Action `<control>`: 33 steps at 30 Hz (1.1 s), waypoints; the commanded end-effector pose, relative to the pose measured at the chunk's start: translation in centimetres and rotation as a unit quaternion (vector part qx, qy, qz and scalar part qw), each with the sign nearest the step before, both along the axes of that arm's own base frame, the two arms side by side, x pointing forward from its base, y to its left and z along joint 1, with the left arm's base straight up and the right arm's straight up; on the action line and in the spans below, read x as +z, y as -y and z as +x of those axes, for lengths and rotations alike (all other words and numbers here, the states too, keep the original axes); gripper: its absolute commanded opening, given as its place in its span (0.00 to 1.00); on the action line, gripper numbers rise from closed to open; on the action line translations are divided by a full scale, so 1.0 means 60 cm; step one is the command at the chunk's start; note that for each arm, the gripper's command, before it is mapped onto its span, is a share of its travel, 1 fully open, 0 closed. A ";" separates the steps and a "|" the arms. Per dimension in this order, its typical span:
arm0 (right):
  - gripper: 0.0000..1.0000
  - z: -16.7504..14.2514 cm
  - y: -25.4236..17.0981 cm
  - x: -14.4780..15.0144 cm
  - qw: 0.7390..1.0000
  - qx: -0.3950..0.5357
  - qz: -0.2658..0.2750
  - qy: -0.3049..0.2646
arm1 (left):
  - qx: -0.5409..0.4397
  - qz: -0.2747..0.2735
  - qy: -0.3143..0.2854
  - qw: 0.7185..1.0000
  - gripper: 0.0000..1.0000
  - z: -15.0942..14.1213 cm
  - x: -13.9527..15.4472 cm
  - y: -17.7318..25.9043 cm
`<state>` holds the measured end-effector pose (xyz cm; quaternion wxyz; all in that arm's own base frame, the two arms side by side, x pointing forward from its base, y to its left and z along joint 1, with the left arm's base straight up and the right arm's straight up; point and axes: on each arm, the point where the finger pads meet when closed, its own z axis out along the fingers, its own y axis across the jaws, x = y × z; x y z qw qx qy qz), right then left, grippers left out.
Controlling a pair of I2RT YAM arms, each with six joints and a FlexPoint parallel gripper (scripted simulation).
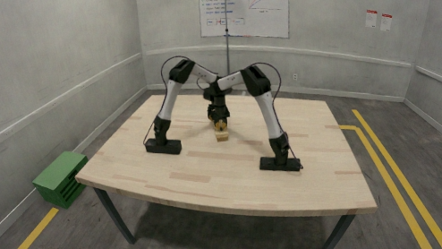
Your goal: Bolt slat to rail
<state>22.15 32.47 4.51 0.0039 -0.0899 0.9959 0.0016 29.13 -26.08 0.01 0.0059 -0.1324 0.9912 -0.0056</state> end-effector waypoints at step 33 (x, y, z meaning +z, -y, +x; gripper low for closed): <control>0.14 0.008 -0.006 0.007 0.845 -0.535 0.006 -0.004 | -0.001 -0.006 0.007 1.000 0.67 0.004 0.009 0.006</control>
